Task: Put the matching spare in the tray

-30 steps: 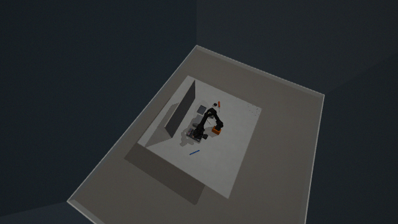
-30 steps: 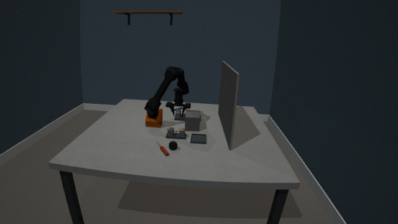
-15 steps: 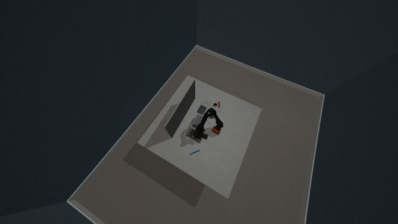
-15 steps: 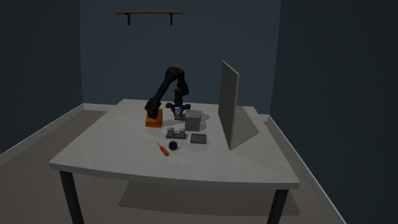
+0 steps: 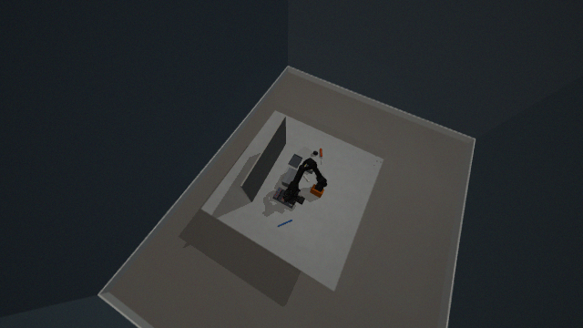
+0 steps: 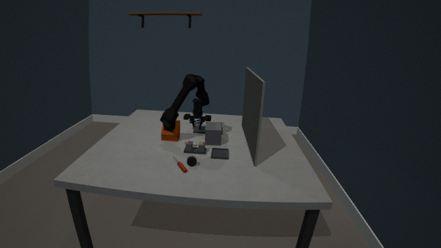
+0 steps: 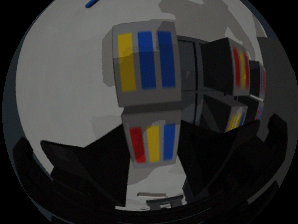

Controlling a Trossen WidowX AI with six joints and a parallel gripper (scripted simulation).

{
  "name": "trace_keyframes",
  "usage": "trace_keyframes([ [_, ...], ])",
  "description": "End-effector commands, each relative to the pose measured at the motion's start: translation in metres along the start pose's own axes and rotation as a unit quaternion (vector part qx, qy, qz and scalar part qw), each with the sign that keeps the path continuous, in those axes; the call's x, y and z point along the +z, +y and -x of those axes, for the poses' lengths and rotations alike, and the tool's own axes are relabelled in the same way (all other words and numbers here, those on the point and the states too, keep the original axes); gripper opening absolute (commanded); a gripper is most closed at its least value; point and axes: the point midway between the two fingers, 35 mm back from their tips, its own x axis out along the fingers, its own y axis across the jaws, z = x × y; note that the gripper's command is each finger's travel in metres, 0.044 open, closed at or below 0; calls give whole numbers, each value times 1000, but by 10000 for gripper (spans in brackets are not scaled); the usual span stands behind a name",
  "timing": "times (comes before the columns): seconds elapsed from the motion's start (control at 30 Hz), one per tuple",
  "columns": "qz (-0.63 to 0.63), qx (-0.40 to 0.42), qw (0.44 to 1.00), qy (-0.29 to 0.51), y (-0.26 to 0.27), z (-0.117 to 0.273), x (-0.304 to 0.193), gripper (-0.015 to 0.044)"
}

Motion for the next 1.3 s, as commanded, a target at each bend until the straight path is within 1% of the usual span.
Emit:
trace_keyframes([
  [0.0,0,0,1000,0,0,0,0,0],
  [0.13,0,0,1000,-1,-1,10,1,0],
  [0.4,3,-2,1000,-1,-1,69,2,0],
  [0.47,4,-2,1000,-1,0,79,1,0],
  [0.73,7,-4,1000,1,-1,77,1,0],
  [1.1,5,-1,1000,-1,6,130,4,0],
  [1.27,5,-1,1000,-2,5,133,4,0],
])
